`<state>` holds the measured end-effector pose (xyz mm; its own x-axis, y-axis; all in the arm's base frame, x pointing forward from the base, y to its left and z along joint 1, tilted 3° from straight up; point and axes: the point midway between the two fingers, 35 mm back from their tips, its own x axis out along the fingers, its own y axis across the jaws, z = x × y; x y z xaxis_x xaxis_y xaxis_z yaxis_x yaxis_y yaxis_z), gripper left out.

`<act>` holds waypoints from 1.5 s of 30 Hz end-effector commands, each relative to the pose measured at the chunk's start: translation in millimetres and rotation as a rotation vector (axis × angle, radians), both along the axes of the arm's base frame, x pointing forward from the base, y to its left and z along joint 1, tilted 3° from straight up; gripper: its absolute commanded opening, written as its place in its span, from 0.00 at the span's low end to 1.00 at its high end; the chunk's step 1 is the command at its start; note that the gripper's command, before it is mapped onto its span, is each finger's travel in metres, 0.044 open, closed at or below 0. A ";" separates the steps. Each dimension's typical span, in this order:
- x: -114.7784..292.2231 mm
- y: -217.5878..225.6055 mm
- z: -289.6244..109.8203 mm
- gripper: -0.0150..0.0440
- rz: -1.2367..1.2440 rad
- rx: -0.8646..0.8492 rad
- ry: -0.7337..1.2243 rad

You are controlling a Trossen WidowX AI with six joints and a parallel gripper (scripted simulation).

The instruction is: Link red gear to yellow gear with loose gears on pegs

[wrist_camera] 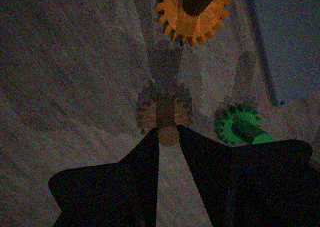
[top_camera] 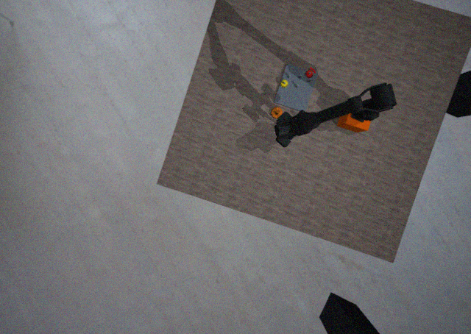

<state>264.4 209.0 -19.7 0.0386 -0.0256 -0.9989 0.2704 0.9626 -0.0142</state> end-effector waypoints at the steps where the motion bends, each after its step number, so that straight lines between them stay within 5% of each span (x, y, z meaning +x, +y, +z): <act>1: 0.0 -0.6 -0.7 0.29 -0.004 -0.003 -0.001; 45: -2.5 0.4 125.8 0.25 -0.004 -0.003 -0.001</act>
<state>263.2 210.6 92.6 0.0333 -0.0303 -0.9990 0.2683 0.9631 -0.0203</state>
